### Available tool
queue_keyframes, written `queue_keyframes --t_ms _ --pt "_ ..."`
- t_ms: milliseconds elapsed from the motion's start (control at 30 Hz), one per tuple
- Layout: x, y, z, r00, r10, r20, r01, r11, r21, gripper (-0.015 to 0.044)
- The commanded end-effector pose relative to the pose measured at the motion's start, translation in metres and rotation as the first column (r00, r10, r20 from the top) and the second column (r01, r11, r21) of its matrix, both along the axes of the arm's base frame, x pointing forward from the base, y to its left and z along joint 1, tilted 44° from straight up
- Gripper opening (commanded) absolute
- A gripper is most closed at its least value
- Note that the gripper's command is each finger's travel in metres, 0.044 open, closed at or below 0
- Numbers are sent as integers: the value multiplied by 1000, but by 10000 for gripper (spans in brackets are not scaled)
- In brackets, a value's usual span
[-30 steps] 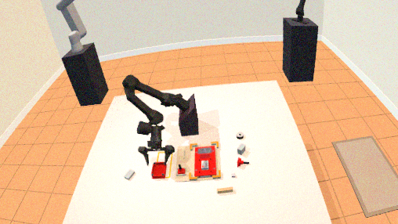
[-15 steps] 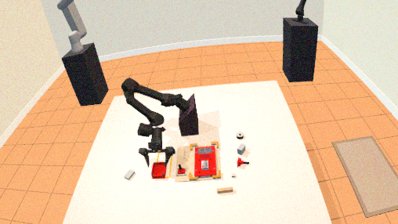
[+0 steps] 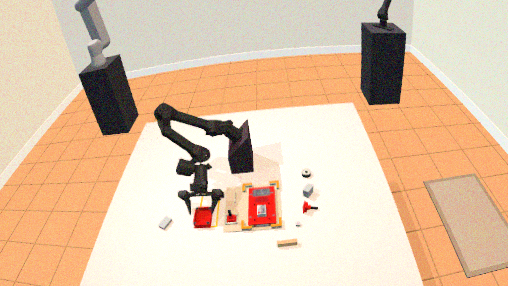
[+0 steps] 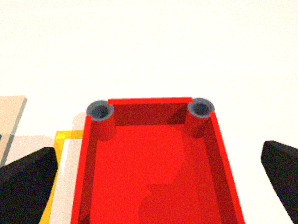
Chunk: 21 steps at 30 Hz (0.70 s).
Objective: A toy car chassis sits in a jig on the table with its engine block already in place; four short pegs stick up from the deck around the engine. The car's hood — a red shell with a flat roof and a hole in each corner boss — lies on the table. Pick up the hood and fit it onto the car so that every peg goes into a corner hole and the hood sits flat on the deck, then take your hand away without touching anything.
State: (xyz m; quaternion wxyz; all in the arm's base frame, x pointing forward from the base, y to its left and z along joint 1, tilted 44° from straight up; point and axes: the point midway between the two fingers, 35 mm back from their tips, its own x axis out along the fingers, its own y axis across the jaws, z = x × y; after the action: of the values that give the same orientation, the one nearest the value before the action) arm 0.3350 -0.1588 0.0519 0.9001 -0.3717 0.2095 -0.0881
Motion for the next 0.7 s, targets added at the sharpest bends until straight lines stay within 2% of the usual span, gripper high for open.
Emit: queue_keyframes --t_ms 0,667 --pt "0 0 -3 1000 6 -6 -6 1000 2 440" --pt "1 -7 -10 1000 6 -7 -6 1000 2 440"
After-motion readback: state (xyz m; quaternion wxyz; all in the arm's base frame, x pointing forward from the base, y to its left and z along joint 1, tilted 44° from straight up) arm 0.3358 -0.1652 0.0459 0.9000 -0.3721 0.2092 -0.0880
